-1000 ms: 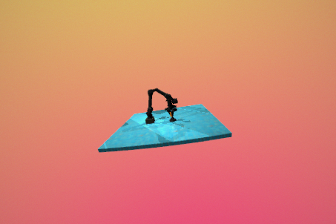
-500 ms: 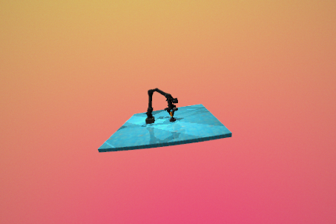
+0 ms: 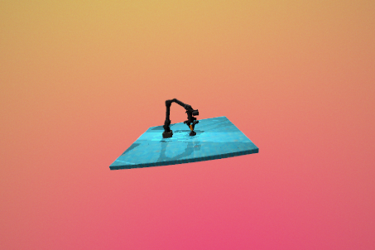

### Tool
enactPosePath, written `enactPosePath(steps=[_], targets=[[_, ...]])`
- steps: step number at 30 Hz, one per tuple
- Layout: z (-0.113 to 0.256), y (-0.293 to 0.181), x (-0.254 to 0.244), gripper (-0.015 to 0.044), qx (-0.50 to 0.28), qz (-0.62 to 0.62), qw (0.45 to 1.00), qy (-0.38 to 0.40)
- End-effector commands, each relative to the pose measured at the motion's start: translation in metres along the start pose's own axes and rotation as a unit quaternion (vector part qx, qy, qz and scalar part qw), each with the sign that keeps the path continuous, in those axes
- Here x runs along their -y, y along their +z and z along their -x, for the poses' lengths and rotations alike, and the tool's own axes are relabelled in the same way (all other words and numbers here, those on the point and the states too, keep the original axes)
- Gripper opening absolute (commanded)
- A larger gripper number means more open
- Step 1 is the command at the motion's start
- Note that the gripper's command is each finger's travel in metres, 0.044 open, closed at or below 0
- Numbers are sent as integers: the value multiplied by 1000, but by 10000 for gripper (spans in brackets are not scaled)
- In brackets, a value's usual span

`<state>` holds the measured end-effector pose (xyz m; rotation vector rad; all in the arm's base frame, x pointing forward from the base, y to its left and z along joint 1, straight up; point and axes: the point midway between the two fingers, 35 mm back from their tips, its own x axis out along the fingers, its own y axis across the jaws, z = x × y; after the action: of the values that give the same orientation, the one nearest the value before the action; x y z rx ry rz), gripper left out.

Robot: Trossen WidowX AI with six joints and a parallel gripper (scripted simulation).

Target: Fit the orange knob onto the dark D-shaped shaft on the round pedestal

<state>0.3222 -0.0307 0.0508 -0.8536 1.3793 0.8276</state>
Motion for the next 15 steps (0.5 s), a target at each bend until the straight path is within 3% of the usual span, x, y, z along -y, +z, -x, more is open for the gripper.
enactPosePath(steps=[1, 10, 15], targets=[[0, -1, 0, 0, -1, 2, 1000, -1], [5, -2, -3, 0, -1, 6, 1000, -1], [5, -2, -3, 0, -1, 86, 996, -1]])
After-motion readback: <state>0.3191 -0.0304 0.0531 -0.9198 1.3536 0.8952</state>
